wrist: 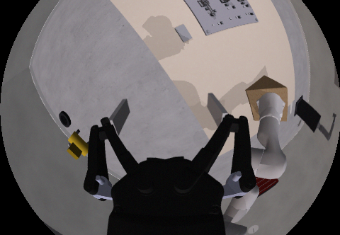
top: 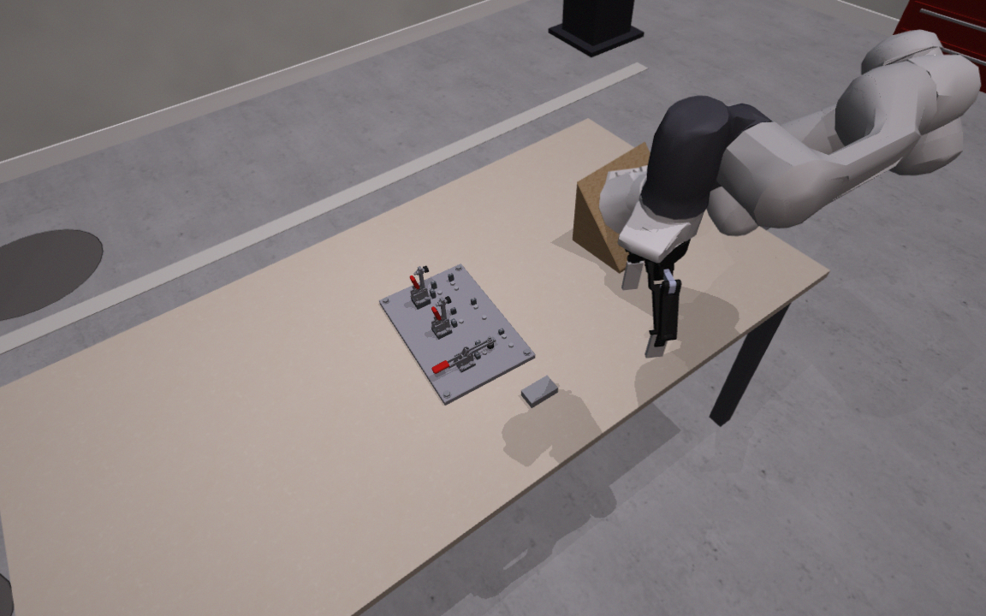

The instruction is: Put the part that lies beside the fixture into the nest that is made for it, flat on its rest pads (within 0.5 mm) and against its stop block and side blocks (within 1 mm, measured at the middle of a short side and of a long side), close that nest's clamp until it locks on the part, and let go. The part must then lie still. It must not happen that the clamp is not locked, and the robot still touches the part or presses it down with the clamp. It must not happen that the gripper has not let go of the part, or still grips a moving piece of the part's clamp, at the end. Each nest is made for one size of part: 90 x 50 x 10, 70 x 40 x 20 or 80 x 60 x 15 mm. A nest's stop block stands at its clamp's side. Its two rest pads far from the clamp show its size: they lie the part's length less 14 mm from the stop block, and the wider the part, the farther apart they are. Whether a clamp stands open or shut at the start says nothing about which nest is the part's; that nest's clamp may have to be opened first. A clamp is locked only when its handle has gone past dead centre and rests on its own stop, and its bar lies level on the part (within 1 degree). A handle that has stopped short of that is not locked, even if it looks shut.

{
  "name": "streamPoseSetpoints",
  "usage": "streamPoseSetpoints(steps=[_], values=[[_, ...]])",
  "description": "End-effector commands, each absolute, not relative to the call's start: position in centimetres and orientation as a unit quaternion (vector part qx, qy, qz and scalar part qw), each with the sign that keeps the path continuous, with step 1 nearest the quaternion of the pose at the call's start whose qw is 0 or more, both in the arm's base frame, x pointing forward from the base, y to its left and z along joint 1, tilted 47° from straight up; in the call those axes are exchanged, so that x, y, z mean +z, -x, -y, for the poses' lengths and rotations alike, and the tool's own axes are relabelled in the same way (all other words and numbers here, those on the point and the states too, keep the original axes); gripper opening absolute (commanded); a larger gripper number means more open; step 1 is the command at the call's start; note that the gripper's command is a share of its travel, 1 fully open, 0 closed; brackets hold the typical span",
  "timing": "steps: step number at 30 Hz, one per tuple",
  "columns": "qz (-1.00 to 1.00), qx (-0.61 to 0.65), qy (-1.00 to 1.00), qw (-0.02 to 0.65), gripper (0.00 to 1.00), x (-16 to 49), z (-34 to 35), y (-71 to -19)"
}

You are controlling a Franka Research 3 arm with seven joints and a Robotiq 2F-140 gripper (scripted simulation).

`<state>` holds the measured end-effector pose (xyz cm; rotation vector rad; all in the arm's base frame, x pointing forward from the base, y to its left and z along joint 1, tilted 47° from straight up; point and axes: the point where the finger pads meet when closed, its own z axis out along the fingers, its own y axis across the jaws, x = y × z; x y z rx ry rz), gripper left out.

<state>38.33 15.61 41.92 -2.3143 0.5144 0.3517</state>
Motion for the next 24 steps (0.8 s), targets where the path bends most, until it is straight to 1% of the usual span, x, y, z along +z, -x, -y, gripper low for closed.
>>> streamPoseSetpoints(steps=[1, 19, 24], values=[[-0.2, 0.137, 0.899, 0.364, 1.0, 41.9, -15.6, -38.3], [-0.202, 0.138, 0.899, 0.364, 1.0, 41.9, -15.6, -38.4], [-0.281, 0.17, 0.875, 0.354, 1.0, 40.0, -14.3, -40.6]])
